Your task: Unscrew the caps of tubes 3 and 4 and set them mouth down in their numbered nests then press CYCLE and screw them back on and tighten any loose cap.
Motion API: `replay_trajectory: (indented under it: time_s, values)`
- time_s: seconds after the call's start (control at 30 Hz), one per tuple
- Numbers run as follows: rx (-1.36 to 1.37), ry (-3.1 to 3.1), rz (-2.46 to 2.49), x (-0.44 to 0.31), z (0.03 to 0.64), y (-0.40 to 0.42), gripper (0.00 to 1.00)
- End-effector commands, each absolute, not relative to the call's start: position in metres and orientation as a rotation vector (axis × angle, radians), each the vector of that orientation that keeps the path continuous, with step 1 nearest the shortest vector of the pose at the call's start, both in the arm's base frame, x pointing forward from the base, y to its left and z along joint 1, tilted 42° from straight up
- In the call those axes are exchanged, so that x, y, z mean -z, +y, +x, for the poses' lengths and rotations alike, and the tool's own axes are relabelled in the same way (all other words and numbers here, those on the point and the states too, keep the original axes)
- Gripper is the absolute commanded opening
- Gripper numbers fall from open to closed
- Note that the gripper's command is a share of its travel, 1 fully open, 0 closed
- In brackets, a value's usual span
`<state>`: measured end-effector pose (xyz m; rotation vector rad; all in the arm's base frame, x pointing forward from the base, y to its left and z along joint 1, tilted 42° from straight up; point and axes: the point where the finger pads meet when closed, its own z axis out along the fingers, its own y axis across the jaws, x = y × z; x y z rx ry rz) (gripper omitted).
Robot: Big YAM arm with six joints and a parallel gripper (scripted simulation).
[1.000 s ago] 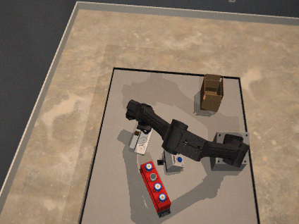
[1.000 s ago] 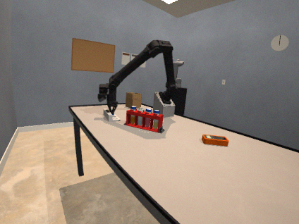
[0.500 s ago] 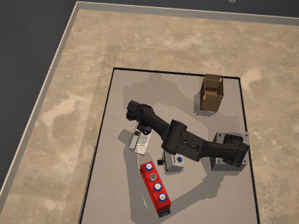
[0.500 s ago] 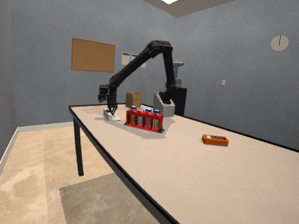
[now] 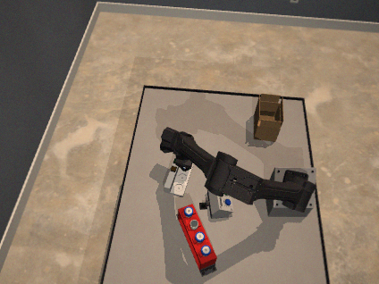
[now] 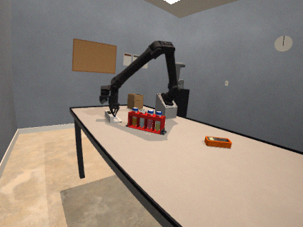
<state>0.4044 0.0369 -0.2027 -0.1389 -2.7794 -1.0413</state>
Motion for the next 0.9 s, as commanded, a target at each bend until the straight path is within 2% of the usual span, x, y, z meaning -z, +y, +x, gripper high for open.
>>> replay_trajectory:
  time_s: [0.0, 0.33, 0.43, 0.87]
  values:
    - [1.048, -2.822, -0.144, 0.183, 0.422, 0.015, 0.47]
    - [1.044, -2.841, -0.136, 0.143, 0.435, -0.021, 0.47]
    - [1.037, -2.795, -0.099, 0.154, 0.427, -0.006, 0.47]
    - [1.036, -2.847, -0.134, 0.088, 0.443, -0.070, 0.47]
